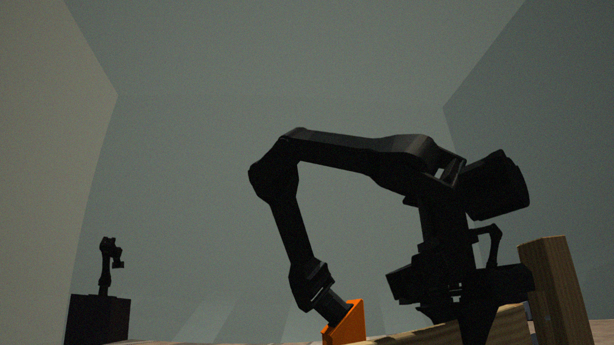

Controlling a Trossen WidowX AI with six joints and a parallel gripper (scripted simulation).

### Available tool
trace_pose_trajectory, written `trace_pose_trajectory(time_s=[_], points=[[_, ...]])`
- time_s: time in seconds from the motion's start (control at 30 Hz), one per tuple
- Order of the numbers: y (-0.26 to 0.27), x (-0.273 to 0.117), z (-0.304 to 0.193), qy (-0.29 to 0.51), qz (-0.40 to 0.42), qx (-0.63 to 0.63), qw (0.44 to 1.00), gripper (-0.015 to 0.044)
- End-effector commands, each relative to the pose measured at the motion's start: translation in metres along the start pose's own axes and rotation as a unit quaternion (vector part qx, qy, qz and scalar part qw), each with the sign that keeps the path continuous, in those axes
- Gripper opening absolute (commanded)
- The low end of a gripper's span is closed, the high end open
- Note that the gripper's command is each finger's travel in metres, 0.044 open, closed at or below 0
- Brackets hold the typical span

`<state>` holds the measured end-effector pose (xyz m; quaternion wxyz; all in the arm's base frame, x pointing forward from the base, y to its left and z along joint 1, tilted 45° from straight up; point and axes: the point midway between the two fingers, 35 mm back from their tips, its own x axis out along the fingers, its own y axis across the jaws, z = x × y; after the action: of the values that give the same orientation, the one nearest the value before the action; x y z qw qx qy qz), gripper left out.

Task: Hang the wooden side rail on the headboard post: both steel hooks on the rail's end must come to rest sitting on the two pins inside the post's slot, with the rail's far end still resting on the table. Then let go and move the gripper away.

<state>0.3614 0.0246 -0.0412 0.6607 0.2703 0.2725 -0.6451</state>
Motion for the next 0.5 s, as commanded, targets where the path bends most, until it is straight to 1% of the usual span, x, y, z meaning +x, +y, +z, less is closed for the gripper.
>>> trace_pose_trajectory(time_s=[0.0, 0.47], points=[[0.002, -0.0047, -0.0036, 0.003, 0.005, -0.001, 1.0, 0.0], [0.0012, -0.005, -0.0052, 0.003, 0.005, -0.001, 1.0, 0.0]])
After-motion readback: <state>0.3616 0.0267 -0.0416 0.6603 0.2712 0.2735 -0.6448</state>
